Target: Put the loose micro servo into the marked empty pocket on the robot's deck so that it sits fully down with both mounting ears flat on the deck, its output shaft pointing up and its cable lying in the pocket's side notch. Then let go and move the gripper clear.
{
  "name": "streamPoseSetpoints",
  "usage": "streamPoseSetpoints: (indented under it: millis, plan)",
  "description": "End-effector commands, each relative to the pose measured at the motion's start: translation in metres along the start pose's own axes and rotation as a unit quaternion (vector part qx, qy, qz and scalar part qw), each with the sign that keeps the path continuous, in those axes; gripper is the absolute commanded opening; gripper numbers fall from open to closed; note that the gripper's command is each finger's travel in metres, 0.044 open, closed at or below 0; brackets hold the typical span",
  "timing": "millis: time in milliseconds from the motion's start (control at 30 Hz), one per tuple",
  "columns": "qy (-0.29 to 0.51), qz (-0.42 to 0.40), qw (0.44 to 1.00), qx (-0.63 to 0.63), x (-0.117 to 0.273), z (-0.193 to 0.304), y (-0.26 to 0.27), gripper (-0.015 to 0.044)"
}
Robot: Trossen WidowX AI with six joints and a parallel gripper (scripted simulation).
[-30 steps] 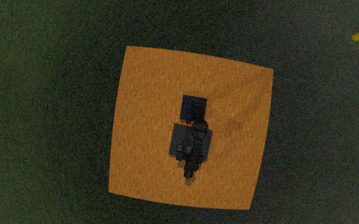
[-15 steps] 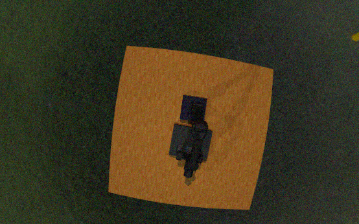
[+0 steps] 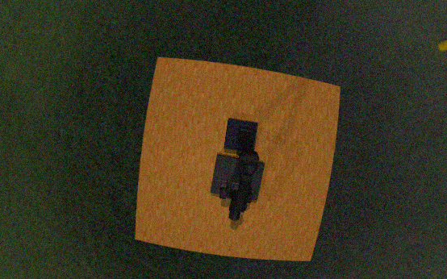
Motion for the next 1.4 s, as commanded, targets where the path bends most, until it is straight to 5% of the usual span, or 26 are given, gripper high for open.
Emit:
streamPoseSetpoints:
  millis: [0,233,633,967,1367]
  plan:
    - [0.0,-0.001,1.0,0.0,-0.004,0.0,0.0,0.0]
    - [0.0,-0.001,1.0,0.0,-0.002,0.0,0.0,0.0184]
    - [0.0,-0.001,1.0,0.0,0.034,0.002,-0.001,0.0187]
    - [0.003,-0.001,1.0,0.0,0.082,0.08,0.0,0.044]
    - [0.004,-0.001,1.0,0.0,0.101,0.109,0.0,0.044]
Point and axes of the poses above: the point midway between the two fingers, 35 mm back from their tips, its own x axis back along the fingers, its own y axis across the jaws, z = x × y, the point moved 9 cm from there along x, back along the fingers
